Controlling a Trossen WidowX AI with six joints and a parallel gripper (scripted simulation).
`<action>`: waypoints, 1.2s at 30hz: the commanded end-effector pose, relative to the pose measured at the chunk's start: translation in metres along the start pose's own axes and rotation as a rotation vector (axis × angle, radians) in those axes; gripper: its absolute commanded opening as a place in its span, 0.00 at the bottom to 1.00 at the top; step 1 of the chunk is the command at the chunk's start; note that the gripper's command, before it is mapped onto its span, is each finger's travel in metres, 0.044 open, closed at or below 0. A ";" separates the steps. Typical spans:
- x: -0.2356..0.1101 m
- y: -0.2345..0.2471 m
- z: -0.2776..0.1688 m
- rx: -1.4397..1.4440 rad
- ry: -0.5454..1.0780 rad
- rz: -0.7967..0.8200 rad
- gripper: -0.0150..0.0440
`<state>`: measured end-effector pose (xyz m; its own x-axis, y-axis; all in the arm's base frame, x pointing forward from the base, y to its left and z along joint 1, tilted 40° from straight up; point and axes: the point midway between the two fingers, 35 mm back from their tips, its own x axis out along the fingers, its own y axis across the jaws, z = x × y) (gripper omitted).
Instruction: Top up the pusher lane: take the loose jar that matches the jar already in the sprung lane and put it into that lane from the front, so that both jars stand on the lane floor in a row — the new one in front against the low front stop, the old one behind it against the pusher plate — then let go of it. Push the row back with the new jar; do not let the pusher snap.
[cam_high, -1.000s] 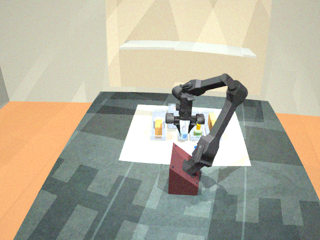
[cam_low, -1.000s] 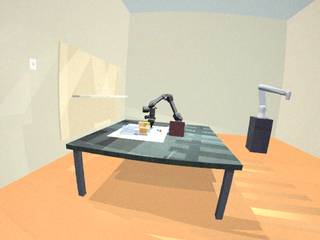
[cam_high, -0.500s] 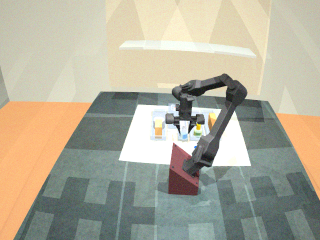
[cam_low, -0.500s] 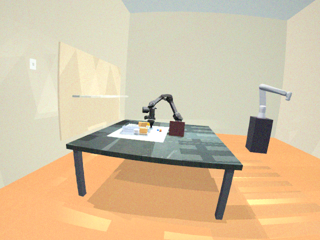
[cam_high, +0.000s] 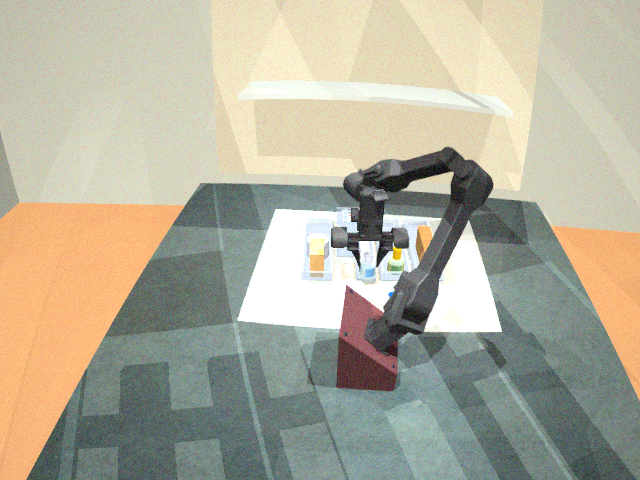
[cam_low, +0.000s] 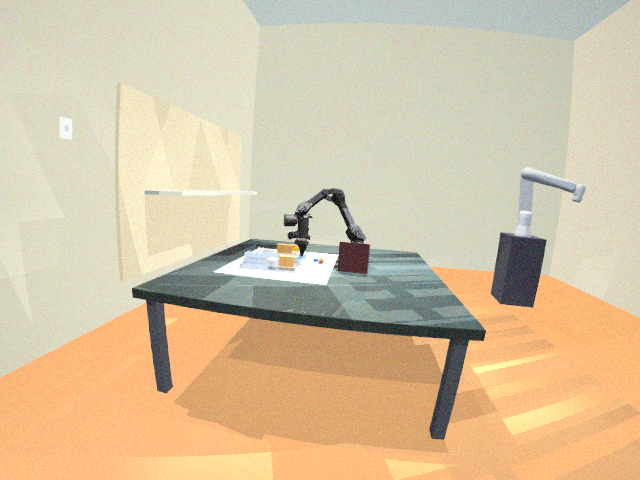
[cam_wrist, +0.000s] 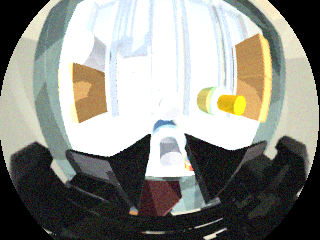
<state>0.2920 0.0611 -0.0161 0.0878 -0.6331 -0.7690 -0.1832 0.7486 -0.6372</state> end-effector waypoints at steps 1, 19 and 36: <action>0.000 0.001 0.007 0.003 -0.011 -0.001 0.25; 0.000 0.001 0.015 0.003 -0.011 -0.001 0.25; 0.000 0.000 0.023 0.004 -0.011 -0.001 0.25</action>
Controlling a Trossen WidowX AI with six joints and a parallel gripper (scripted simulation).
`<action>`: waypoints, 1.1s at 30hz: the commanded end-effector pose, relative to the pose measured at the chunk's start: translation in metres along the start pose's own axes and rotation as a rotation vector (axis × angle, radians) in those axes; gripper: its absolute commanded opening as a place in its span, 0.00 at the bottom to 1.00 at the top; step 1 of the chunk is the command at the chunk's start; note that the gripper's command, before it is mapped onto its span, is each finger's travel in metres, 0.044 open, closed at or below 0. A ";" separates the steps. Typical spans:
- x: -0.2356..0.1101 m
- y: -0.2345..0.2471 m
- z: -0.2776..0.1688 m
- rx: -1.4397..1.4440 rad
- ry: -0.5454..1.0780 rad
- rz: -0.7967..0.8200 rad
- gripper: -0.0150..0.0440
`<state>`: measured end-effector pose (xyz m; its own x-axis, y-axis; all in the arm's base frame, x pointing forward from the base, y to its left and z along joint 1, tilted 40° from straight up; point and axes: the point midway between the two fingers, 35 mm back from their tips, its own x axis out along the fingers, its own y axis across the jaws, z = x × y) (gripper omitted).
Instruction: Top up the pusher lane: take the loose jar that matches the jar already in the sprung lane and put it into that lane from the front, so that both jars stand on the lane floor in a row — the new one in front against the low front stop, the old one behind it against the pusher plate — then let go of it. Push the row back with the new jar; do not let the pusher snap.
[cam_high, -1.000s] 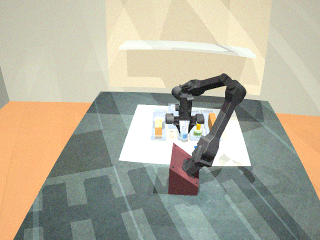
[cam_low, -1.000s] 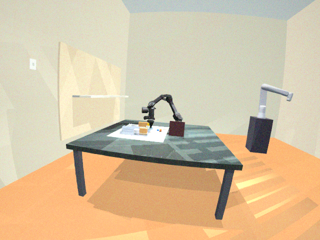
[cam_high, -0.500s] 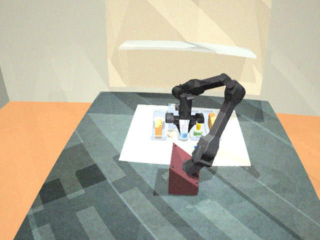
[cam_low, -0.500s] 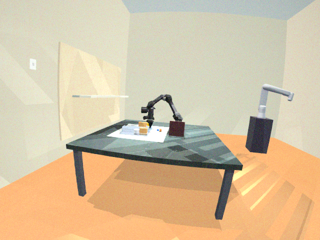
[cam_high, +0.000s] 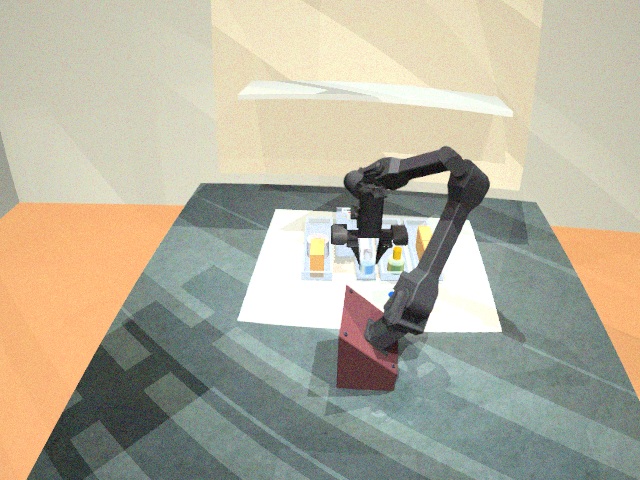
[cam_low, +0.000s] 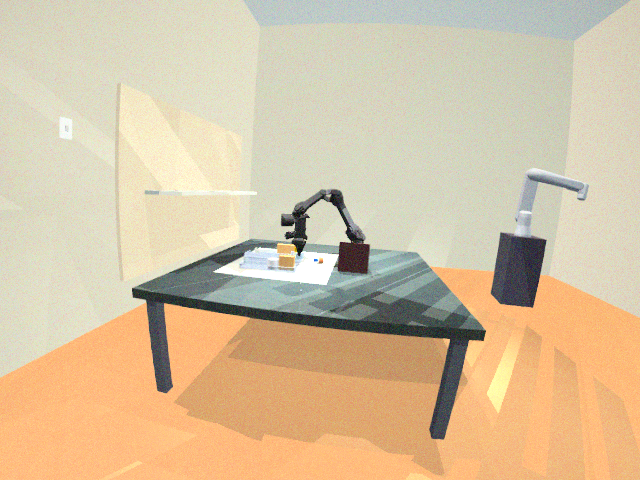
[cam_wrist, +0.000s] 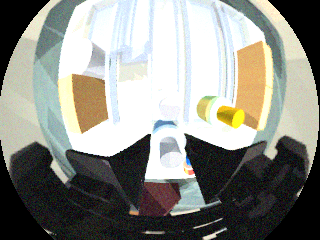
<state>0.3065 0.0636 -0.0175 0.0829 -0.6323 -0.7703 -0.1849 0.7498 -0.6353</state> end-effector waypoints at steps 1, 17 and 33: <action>-0.001 0.000 0.009 0.005 -0.016 -0.003 0.25; -0.001 0.000 0.016 0.006 -0.016 -0.003 0.25; -0.002 0.000 0.023 0.006 -0.017 -0.003 0.25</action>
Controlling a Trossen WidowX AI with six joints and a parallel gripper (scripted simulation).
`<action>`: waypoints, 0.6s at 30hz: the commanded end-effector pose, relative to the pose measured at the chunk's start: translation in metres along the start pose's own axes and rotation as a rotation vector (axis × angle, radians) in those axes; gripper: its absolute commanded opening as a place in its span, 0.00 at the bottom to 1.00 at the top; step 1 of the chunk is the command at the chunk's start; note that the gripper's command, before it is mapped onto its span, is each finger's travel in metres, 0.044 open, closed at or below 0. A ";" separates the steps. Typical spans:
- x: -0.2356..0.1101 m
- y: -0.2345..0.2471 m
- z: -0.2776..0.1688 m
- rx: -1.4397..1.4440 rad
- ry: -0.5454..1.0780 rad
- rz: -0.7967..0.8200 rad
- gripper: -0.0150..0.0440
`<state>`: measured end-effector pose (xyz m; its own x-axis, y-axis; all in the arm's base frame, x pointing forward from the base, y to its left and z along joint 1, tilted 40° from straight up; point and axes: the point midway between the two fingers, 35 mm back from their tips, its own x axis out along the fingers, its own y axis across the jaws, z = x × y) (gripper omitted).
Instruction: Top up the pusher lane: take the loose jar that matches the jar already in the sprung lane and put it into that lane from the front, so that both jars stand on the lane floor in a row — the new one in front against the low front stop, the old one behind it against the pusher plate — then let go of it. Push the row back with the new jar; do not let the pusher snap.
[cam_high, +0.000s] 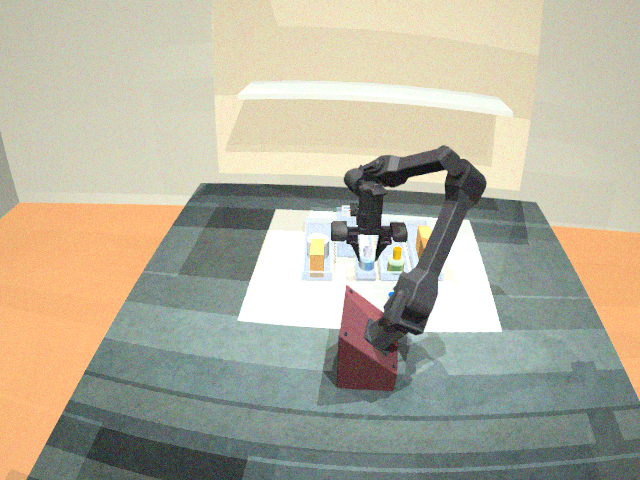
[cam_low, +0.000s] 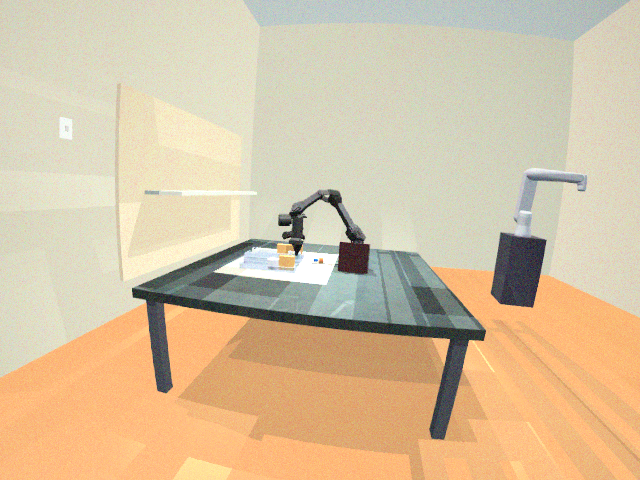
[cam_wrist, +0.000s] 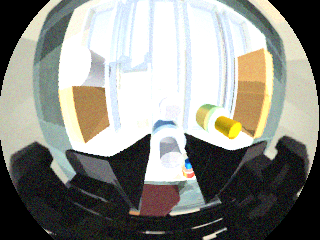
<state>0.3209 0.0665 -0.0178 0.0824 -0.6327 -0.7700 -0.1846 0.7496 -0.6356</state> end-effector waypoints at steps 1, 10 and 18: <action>-0.001 0.000 0.009 0.006 -0.017 -0.003 0.25; -0.002 0.000 0.013 0.006 -0.018 -0.003 0.25; -0.003 0.000 0.016 0.006 -0.018 -0.003 0.25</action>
